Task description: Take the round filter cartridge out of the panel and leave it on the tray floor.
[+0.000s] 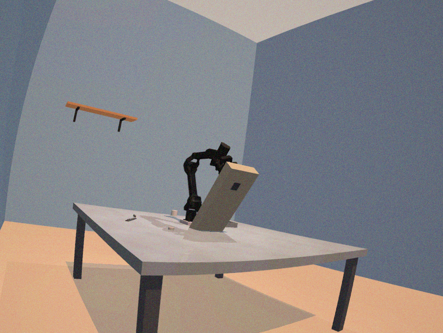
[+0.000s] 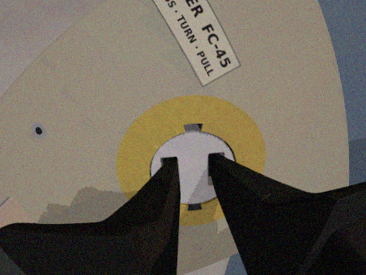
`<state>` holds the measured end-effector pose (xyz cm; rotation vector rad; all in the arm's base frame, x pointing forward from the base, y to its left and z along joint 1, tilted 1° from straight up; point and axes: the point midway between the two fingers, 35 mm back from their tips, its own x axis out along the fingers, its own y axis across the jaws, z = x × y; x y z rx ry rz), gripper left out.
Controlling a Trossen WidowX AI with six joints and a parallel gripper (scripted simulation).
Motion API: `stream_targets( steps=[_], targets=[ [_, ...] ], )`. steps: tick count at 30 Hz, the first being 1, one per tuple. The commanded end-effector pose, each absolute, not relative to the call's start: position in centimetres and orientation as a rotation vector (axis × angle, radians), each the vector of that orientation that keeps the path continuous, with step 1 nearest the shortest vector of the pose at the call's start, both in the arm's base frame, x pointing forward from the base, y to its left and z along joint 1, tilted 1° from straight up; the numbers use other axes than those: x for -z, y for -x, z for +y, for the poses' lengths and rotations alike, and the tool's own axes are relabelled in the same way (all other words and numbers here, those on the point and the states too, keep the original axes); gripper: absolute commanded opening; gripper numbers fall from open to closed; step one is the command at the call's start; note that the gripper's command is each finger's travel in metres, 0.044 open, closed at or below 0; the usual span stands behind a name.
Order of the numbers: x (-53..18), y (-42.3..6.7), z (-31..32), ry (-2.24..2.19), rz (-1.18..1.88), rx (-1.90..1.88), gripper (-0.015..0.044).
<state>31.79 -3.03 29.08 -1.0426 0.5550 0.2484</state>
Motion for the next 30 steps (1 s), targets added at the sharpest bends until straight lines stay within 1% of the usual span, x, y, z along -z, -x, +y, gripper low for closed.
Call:
stream_targets(
  steps=[1,16,17,25,26,30],
  targets=[
    [-28.76,-32.50,-3.14,1.042,0.556,-0.246,0.0089],
    [-28.64,-32.68,-3.15,1.042,0.556,-0.246,0.0089],
    [-29.02,-31.86,-3.04,1.043,0.554,-0.247,0.0082],
    [-29.02,-31.86,-3.04,1.043,0.554,-0.247,0.0029],
    [-29.02,-31.86,-3.04,1.043,0.554,-0.247,0.0003],
    [-28.96,-32.00,-3.06,1.026,0.556,-0.242,0.0000]
  ],
)
